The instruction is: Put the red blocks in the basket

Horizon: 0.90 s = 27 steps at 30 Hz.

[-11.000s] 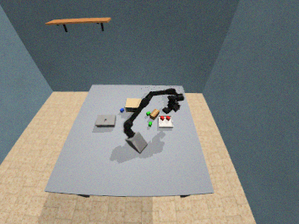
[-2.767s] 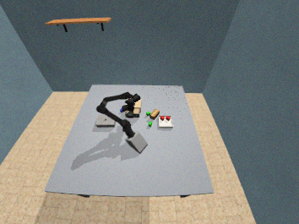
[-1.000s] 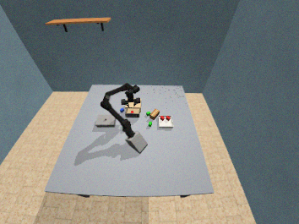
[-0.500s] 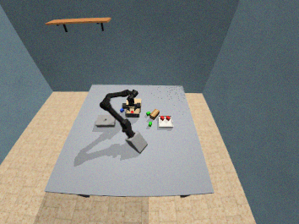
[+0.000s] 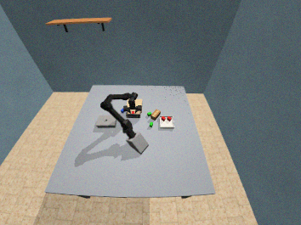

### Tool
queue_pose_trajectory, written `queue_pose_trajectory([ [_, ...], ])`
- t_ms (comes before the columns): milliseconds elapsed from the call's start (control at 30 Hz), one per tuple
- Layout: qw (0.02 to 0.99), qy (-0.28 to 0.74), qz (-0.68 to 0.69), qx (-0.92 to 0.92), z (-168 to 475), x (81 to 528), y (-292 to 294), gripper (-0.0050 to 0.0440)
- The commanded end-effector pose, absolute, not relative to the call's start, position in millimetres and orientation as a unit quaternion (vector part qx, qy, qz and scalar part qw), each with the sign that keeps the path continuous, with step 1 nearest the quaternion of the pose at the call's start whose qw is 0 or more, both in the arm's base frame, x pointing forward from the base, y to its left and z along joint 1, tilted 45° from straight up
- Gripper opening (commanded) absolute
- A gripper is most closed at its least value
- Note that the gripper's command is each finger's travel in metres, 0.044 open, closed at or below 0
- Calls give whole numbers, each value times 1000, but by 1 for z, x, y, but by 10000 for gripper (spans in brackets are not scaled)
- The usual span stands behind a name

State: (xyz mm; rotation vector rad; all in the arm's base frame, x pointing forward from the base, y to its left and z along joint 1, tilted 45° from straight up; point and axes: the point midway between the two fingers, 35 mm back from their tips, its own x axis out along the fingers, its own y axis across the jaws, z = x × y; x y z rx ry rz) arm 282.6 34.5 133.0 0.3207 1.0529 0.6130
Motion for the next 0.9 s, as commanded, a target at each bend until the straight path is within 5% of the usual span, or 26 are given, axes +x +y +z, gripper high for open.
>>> queue_pose_trajectory([
  [0,806,496,285,152,122,286,42,237],
  [267,806,496,285,152,122,286,43,237],
  [300,806,496,285,152,122,286,43,0],
  [867,806,496,285,152,127,283,38,0],
])
